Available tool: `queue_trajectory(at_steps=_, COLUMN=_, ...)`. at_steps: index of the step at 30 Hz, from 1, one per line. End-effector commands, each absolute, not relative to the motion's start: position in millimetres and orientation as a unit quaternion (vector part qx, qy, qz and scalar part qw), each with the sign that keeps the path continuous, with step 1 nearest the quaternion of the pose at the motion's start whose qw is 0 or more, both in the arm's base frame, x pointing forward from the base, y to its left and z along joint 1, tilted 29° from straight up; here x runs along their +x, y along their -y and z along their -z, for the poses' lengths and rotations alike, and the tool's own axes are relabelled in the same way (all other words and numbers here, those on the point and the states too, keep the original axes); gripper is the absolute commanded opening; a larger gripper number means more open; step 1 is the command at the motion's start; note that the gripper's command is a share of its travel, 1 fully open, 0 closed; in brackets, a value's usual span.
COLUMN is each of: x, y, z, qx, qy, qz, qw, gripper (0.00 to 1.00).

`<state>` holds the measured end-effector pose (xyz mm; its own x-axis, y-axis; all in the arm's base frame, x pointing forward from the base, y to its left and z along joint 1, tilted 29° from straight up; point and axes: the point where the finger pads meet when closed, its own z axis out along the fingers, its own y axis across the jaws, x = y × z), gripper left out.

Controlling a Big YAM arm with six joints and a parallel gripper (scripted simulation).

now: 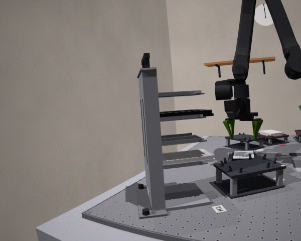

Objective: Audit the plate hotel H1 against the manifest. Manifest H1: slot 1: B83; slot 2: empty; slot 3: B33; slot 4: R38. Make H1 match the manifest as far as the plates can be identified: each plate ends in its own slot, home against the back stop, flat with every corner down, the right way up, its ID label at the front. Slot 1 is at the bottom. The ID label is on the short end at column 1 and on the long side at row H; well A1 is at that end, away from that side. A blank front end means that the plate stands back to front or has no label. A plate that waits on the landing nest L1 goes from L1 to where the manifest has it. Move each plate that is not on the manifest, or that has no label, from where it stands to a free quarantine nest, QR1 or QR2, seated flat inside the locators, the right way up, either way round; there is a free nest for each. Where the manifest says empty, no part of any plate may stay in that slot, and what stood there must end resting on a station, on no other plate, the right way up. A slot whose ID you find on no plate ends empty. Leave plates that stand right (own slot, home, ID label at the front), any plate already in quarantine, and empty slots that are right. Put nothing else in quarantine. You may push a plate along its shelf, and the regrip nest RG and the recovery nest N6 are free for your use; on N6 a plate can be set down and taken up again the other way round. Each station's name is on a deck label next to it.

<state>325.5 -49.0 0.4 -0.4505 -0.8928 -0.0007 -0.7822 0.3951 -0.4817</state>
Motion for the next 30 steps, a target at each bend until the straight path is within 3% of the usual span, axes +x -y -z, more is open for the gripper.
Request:
queue_trajectory(at_steps=1, x=327, y=48, z=-4, qx=-0.568, qy=-0.784, qz=0.222, qw=0.117, gripper=1.00)
queue_trajectory(at_steps=13, x=327, y=48, z=-4, qx=-0.666, qy=-0.703, qz=0.235, qw=0.087, gripper=1.00)
queue_trajectory(at_steps=30, x=340, y=56, z=12, qx=-0.661, qy=-0.706, qz=0.239, qw=0.090, gripper=1.00)
